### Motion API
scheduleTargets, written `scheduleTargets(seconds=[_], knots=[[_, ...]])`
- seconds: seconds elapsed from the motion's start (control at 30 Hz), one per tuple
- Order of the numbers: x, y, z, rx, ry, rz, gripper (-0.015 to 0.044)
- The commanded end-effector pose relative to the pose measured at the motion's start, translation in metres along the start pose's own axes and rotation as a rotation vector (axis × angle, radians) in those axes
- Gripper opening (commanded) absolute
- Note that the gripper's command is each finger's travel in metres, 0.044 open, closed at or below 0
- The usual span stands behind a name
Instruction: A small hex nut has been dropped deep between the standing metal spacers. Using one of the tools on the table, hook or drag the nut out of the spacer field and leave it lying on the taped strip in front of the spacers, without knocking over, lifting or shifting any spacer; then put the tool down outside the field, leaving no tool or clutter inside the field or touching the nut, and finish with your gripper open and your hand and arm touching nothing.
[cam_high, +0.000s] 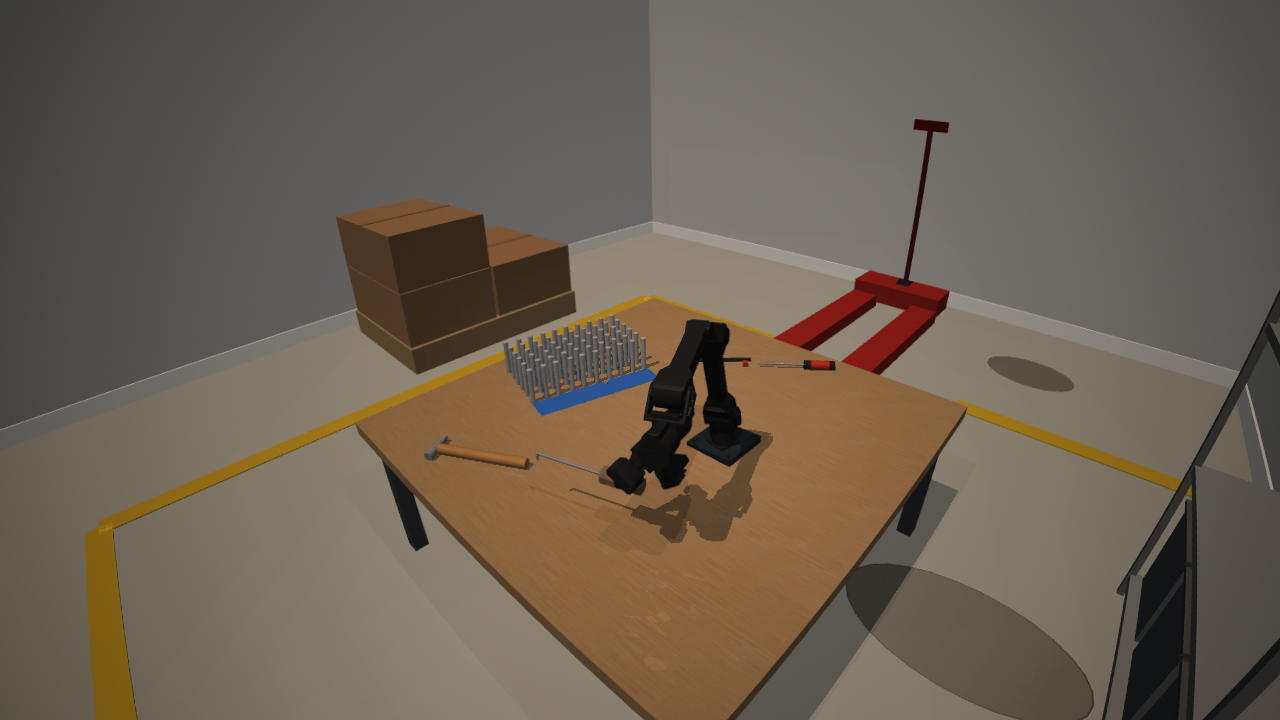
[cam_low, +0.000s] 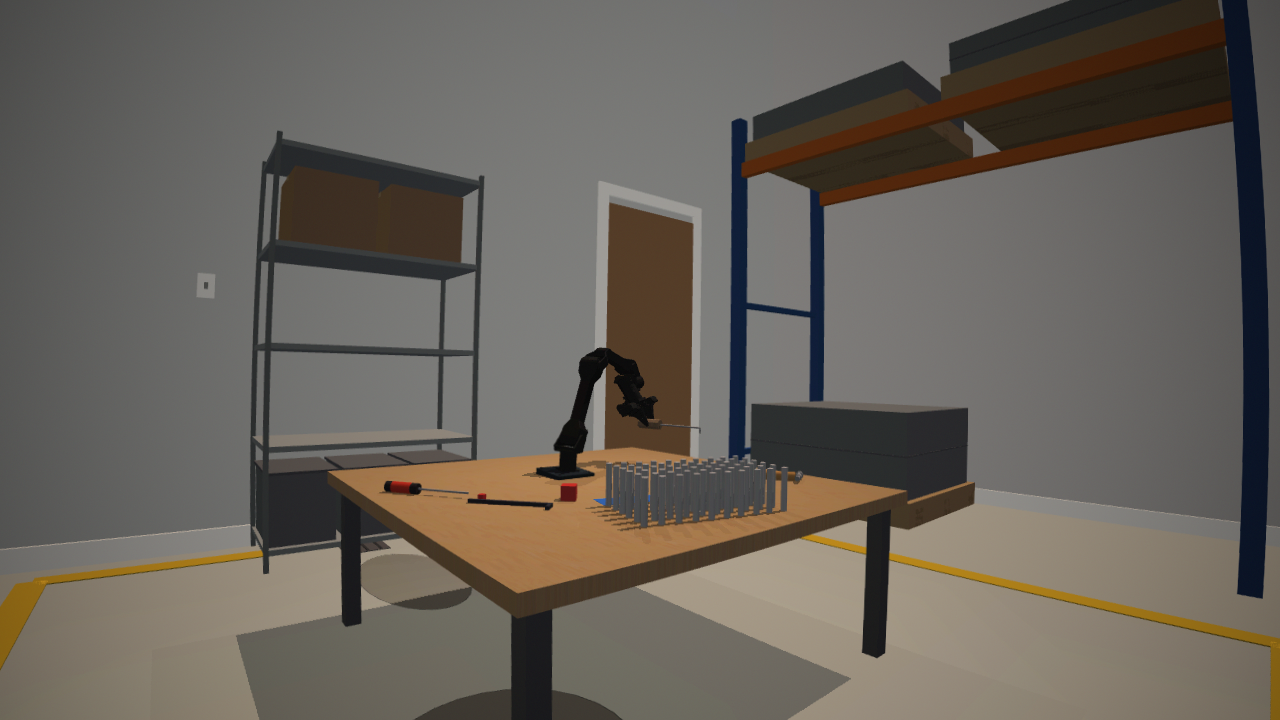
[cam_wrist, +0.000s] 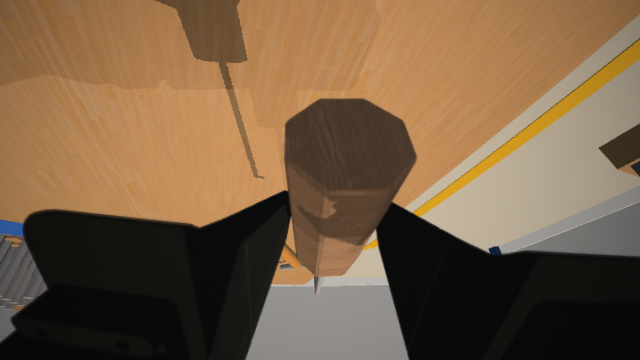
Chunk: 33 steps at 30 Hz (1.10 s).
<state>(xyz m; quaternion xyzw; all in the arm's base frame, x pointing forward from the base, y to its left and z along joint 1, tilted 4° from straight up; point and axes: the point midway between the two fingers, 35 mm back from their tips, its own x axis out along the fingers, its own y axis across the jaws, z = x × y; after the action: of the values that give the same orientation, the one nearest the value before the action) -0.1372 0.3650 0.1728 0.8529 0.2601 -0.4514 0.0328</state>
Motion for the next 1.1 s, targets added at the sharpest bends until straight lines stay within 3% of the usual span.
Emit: scheduleTargets(seconds=[0.0,1.07], knots=[[0.004,0.001,0.001,-0.005,0.007,0.002,0.0],[0.025,0.002,0.016,-0.005,0.007,0.002,0.0]])
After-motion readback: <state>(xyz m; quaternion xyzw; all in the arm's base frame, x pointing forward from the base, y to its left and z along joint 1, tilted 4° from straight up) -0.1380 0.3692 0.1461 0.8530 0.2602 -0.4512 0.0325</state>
